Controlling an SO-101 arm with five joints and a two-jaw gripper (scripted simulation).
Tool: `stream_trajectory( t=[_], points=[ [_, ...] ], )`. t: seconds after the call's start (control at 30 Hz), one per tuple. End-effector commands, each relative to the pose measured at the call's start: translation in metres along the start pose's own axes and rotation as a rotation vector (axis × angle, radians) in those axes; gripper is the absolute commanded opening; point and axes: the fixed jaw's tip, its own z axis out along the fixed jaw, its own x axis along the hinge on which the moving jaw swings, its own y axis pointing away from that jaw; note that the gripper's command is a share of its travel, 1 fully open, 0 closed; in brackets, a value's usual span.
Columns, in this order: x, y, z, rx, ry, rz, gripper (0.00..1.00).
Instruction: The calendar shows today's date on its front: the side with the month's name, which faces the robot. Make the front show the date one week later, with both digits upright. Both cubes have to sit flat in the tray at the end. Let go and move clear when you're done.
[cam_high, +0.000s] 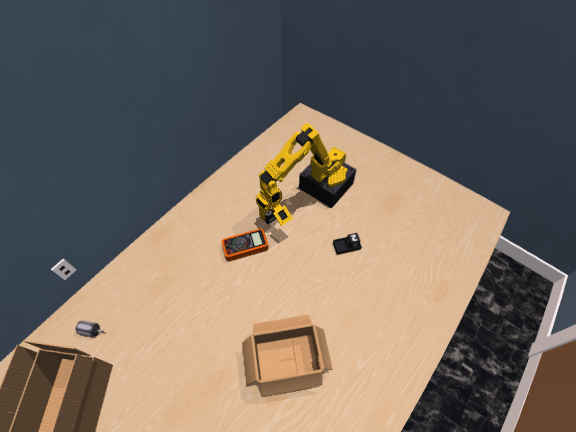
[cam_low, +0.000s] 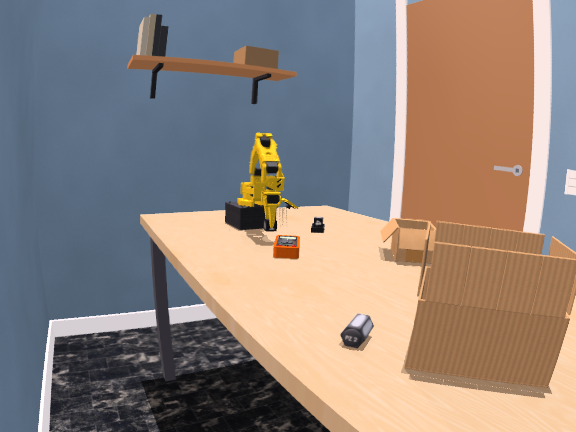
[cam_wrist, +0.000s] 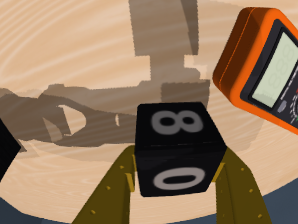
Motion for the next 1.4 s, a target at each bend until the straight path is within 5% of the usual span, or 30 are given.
stream_trajectory(
  t=[0.0,1.37],
  points=[
    [0.002,-0.001,0.002,0.003,-0.001,0.0,0.0],
    [0.002,-0.001,0.017,0.003,-0.001,0.0,0.0]
  ],
)
